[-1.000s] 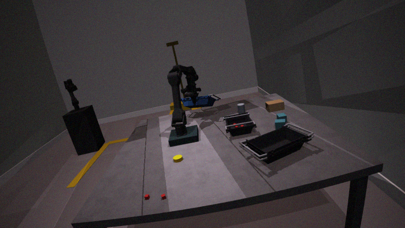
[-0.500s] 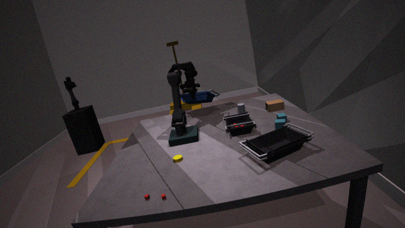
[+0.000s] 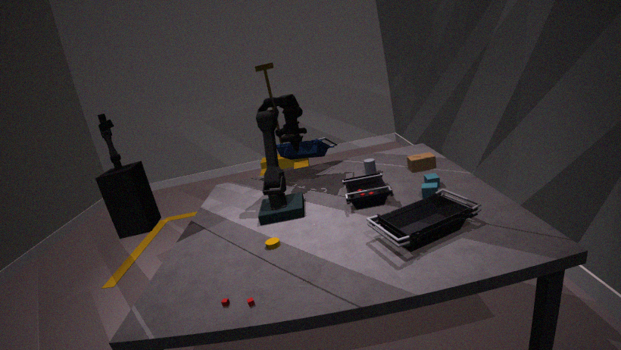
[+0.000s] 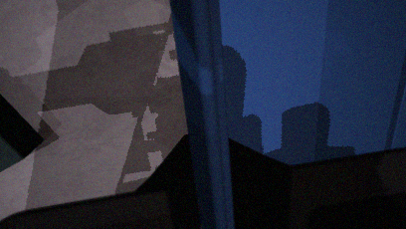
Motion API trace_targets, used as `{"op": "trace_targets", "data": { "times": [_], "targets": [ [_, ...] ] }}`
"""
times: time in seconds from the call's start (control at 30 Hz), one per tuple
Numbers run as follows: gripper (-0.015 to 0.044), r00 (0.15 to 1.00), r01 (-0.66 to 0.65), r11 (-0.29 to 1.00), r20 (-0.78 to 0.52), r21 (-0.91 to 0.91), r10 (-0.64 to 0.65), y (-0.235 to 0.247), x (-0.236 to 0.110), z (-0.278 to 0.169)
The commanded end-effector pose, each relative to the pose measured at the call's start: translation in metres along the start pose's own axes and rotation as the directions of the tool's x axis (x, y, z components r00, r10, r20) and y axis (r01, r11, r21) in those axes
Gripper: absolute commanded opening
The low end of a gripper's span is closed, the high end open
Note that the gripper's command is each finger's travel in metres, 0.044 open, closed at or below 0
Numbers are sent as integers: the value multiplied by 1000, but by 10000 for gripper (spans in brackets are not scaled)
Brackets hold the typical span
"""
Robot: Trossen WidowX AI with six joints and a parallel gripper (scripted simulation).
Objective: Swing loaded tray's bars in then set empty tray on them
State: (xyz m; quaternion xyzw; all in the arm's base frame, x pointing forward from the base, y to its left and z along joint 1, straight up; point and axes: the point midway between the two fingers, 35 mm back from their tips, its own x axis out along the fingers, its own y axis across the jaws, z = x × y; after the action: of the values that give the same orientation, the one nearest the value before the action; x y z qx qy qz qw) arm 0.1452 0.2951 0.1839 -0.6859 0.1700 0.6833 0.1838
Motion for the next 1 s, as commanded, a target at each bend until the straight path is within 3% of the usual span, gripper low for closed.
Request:
{"op": "trace_targets", "data": {
  "times": [0.0, 0.97],
  "targets": [
    [0, 1000, 15, 1000, 1, 0, -15, -1, -4, 0],
    [0, 1000, 17, 950, -10, 311, -14, 10, -5, -103]
  ]
}}
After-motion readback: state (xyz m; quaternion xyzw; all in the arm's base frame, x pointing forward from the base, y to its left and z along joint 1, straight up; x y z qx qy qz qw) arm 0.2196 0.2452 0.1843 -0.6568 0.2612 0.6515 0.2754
